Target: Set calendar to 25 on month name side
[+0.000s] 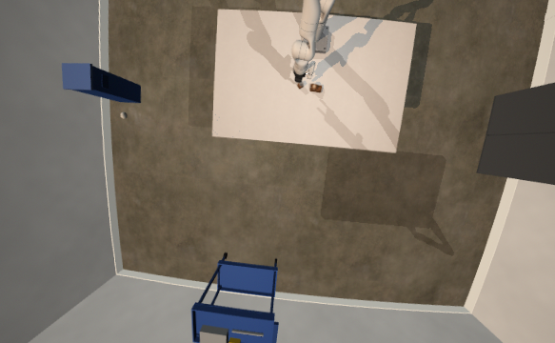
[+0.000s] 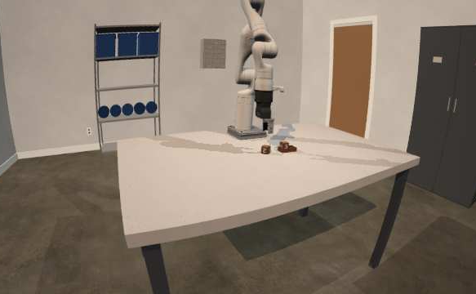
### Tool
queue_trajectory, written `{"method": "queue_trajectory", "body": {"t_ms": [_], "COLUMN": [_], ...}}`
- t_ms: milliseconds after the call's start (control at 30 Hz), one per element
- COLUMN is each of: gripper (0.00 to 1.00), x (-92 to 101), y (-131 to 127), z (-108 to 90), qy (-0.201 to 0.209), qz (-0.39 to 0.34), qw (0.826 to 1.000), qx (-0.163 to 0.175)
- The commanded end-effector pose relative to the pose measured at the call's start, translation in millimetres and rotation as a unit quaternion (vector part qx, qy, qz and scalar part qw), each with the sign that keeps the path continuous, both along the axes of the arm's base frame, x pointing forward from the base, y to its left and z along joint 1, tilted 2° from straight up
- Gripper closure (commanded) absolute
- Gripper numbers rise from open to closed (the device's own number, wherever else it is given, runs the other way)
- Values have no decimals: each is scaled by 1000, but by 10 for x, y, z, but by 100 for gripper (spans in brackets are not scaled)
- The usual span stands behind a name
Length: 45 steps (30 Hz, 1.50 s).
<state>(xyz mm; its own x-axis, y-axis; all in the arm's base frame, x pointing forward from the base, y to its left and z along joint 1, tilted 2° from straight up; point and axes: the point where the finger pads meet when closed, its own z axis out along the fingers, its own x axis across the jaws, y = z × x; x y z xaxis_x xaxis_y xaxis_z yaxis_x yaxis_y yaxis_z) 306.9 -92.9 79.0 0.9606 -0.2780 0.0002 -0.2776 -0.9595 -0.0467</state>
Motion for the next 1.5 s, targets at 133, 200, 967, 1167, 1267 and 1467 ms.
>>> {"method": "queue_trajectory", "body": {"t_ms": [133,200,967,1167,1267,1467], "gripper": [0,0,0,0,10,10], "x": [3,5,5,4,4,4], "y": [31,25,-57,-60,-60,-60], "z": [-3,-6,-15,-15,-15,-15], "qy": [4,5,9,9,9,9], "qz": [-85,-128,-386,-391,-391,-391], "qw": [996,992,922,920,920,920], "qx": [-3,-3,1,1,1,1]}}
